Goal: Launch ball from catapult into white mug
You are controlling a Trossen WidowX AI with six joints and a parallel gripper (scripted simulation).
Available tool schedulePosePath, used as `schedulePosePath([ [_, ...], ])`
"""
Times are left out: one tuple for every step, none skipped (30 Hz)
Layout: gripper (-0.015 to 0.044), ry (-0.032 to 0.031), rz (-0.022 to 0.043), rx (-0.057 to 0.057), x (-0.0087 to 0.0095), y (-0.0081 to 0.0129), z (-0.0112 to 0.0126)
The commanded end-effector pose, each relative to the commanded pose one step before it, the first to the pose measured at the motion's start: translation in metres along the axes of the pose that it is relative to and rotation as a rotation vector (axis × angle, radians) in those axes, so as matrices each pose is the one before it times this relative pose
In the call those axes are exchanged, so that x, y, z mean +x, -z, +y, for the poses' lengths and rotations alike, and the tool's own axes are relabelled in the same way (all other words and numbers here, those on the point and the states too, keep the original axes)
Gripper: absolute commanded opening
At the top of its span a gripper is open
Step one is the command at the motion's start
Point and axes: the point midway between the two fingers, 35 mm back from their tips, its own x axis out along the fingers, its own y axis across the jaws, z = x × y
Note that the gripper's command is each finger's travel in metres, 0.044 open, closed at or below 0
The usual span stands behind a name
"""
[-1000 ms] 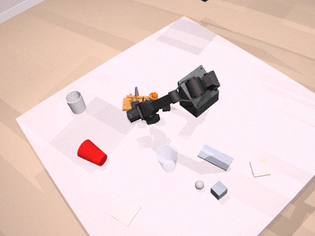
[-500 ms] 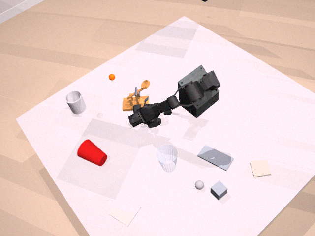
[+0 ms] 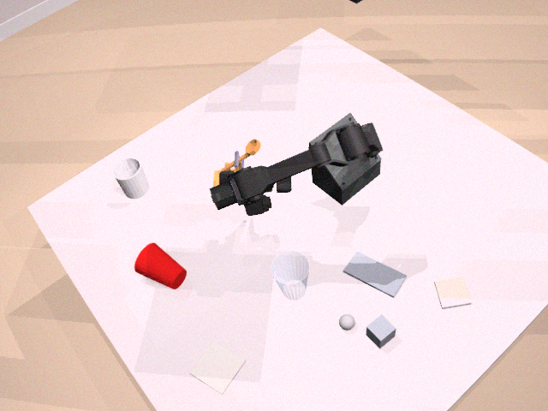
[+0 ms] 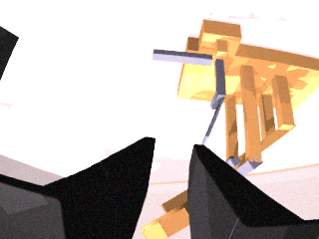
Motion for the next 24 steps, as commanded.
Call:
schedulePosePath([
  [0.0157, 0.01795, -0.04297, 0.1000, 0.00361, 0.00135, -0.01572],
  [0.0184, 0.00724, -0.01371, 0.0311, 0.00046, -0.00008, -0.00478],
  [0.0210, 0.00703, -0.01380, 0.0310, 0.00047, -0.00016, -0.00479],
  [0.0236, 0.00681, -0.01389, 0.0310, 0.00048, -0.00023, -0.00480],
  [0.0262, 0.00659, -0.01398, 0.0310, 0.00049, -0.00030, -0.00481],
  [0.0289, 0.00613, -0.01354, 0.0297, 0.00061, -0.00009, -0.00485],
  [0.0315, 0.00584, -0.01335, 0.0291, 0.00061, -0.00015, -0.00477],
  [0.0341, 0.00566, -0.01340, 0.0290, 0.00062, -0.00021, -0.00478],
  [0.0368, 0.00548, -0.01346, 0.0290, 0.00063, -0.00028, -0.00480],
  [0.0394, 0.00531, -0.01351, 0.0289, 0.00064, -0.00034, -0.00480],
  [0.0420, 0.00513, -0.01356, 0.0289, 0.00064, -0.00040, -0.00481],
  [0.0440, 0.00496, -0.01361, 0.0289, 0.00065, -0.00046, -0.00482],
  [0.0440, 0.00478, -0.01366, 0.0288, 0.00066, -0.00052, -0.00483],
  [0.0440, 0.00460, -0.01370, 0.0288, 0.00066, -0.00059, -0.00483],
  [0.0440, 0.00443, -0.01375, 0.0287, 0.00067, -0.00065, -0.00484],
  [0.0440, 0.00436, -0.01460, 0.0303, 0.00056, -0.00107, -0.00476],
  [0.0440, 0.00419, -0.01486, 0.0307, 0.00058, -0.00116, -0.00482],
  [0.0440, 0.00396, -0.01491, 0.0306, 0.00058, -0.00123, -0.00481],
  [0.0440, 0.00372, -0.01495, 0.0305, 0.00058, -0.00130, -0.00481],
  [0.0440, 0.00349, -0.01500, 0.0305, 0.00059, -0.00138, -0.00480],
  [0.0440, 0.00326, -0.01504, 0.0304, 0.00059, -0.00145, -0.00478],
  [0.0440, 0.00302, -0.01508, 0.0303, 0.00059, -0.00152, -0.00477],
  [0.0440, 0.00279, -0.01511, 0.0302, 0.00059, -0.00160, -0.00476],
  [0.0440, 0.00255, -0.01515, 0.0302, 0.00059, -0.00167, -0.00474],
])
